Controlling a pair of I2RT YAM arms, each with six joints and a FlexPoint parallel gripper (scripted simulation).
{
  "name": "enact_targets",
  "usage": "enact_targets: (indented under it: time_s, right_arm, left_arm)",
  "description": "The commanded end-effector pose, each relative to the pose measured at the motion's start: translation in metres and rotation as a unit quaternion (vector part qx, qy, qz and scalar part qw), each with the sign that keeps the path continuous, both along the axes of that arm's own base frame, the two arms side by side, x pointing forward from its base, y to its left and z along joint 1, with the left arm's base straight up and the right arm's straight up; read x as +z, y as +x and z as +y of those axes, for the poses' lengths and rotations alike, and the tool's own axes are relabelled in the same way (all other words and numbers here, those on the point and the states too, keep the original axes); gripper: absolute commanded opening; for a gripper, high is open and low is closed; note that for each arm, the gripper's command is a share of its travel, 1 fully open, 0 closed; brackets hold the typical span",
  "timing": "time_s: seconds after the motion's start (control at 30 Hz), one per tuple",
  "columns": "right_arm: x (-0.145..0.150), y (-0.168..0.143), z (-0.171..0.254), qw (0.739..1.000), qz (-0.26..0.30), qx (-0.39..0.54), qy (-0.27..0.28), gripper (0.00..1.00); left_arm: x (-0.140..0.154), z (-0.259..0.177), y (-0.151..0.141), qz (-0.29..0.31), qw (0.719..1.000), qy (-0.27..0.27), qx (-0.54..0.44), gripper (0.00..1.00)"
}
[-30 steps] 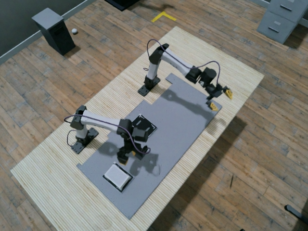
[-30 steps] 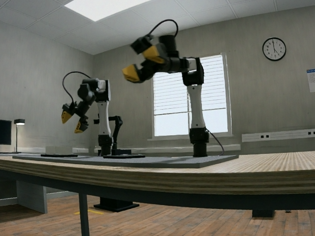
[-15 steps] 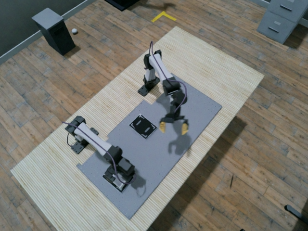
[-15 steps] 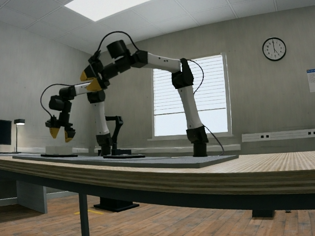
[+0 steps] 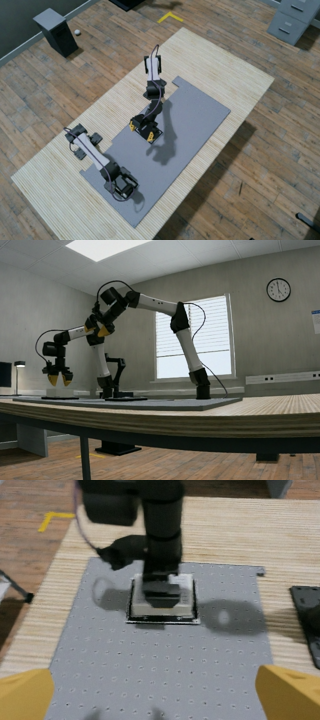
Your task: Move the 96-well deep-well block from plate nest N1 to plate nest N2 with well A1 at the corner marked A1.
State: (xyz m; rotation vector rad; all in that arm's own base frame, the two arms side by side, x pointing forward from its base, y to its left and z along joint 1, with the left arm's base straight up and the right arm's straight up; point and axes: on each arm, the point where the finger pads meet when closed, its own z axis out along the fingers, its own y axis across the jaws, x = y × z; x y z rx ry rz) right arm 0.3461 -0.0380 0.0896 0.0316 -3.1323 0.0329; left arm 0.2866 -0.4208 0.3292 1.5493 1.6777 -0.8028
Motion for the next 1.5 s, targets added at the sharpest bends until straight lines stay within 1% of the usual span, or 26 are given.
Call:
enact_targets:
  time_s: [0.0,0.1,0.27,0.37,0.4,0.47,0.6,0.67,0.77,0.8,0.87,1.0,1.1,1.17,1.33,1.47]
  right_arm:
    - [-0.004,0.003,0.008,1.000,-0.002,0.008,0.011,1.00]
    - [-0.008,0.002,0.010,1.000,0.001,0.008,0.011,1.00]
    - [-0.037,0.004,0.003,1.000,0.004,0.009,0.011,1.00]
    - [-0.043,0.011,0.005,1.000,0.000,0.007,0.011,1.00]
    - [-0.046,0.012,0.005,1.000,-0.001,0.007,0.011,0.98]
    - [-0.043,0.007,0.005,1.000,-0.007,0.007,0.010,0.96]
    - [-0.036,0.008,0.005,1.000,-0.019,0.007,0.009,0.85]
    - [-0.036,0.008,0.005,1.000,-0.019,0.007,0.009,0.85]
    - [-0.035,0.009,0.005,1.000,-0.021,0.007,0.009,0.76]
    - [-0.035,0.009,0.005,1.000,-0.021,0.007,0.009,0.75]
    - [-0.028,0.009,0.005,1.000,-0.021,0.007,0.009,0.75]
    - [0.000,0.007,0.006,1.000,-0.018,0.007,0.009,0.75]
    - [0.020,0.002,0.021,1.000,-0.018,0.006,0.014,0.75]
    - [0.020,-0.006,0.034,1.000,-0.011,0.006,0.015,0.75]
    - [0.021,-0.008,0.040,1.000,-0.011,0.006,0.010,0.75]
    - [0.021,-0.008,0.039,1.000,-0.011,0.004,0.010,0.75]
  left_arm:
    - [-0.003,0.003,0.000,0.007,1.000,0.017,-0.001,1.00]
    - [-0.003,0.003,0.001,0.006,1.000,0.018,0.001,1.00]
    - [0.003,0.005,-0.002,0.002,1.000,0.013,-0.001,1.00]
    - [0.003,0.005,-0.002,0.002,1.000,0.013,-0.001,1.00]
    - [0.003,0.005,-0.002,0.002,1.000,0.013,-0.001,1.00]
    - [0.003,0.005,-0.002,0.002,1.000,0.013,-0.001,1.00]
    - [0.003,0.005,-0.002,0.003,1.000,0.013,-0.001,1.00]
    - [0.003,0.005,-0.002,0.003,1.000,0.013,-0.001,1.00]
    - [0.003,0.005,-0.002,0.002,1.000,0.012,-0.001,1.00]
    - [0.003,0.005,-0.002,0.002,1.000,0.012,-0.001,1.00]
    - [0.003,0.005,-0.002,0.002,1.000,0.012,-0.001,1.00]
    - [0.003,0.005,-0.002,0.002,1.000,0.012,-0.001,1.00]
    - [0.003,0.005,-0.002,0.002,1.000,0.012,-0.001,1.00]
    - [0.003,0.005,-0.002,0.002,1.000,0.012,-0.001,1.00]
    - [0.001,0.006,-0.002,0.006,1.000,0.016,0.003,1.00]
    - [0.012,0.018,-0.011,0.010,1.000,0.018,0.018,1.00]
